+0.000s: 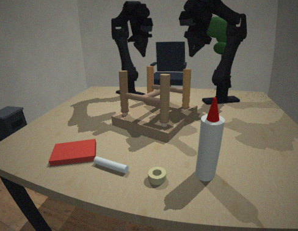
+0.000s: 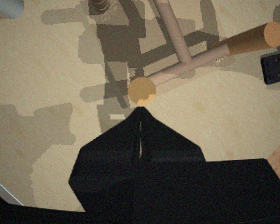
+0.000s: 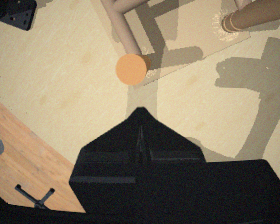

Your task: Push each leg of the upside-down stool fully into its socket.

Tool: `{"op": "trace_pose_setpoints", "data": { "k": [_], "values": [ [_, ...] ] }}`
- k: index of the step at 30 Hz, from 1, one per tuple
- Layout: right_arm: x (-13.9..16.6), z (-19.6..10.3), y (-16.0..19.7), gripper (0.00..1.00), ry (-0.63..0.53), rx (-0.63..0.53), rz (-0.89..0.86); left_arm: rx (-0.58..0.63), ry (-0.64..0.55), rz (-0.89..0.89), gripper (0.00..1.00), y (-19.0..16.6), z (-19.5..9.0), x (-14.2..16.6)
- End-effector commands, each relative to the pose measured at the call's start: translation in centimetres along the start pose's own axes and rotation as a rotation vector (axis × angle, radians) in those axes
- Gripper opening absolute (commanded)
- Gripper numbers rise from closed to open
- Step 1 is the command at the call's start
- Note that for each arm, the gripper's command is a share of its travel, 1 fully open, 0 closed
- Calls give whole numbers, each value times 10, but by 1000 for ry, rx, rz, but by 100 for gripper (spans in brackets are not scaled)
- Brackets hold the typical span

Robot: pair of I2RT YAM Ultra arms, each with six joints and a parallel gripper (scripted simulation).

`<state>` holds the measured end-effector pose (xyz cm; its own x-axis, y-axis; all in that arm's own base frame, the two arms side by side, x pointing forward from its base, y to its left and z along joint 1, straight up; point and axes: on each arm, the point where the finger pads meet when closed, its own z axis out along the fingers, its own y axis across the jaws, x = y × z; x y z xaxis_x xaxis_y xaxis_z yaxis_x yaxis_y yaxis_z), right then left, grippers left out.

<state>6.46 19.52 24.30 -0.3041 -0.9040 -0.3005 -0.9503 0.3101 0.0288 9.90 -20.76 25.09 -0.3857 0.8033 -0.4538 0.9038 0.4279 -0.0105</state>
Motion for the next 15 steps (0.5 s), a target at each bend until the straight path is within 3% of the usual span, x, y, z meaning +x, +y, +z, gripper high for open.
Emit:
{"op": "trace_pose_setpoints", "data": {
  "k": [1,8,9,15],
  "values": [
    [16,-1,2,0,34,-12,-3,5,-80,11,0,-3,-17,-11],
    [9,-11,3,0,-14,-10,-7,5,-80,11,0,-3,-17,-11],
    [-5,0,-4,0,0,9,15,-7,-36,-5,0,2,-3,-16],
    [-26,0,-18,0,-35,37,67,-20,-28,-31,0,9,-1,-38]
  ]
}}
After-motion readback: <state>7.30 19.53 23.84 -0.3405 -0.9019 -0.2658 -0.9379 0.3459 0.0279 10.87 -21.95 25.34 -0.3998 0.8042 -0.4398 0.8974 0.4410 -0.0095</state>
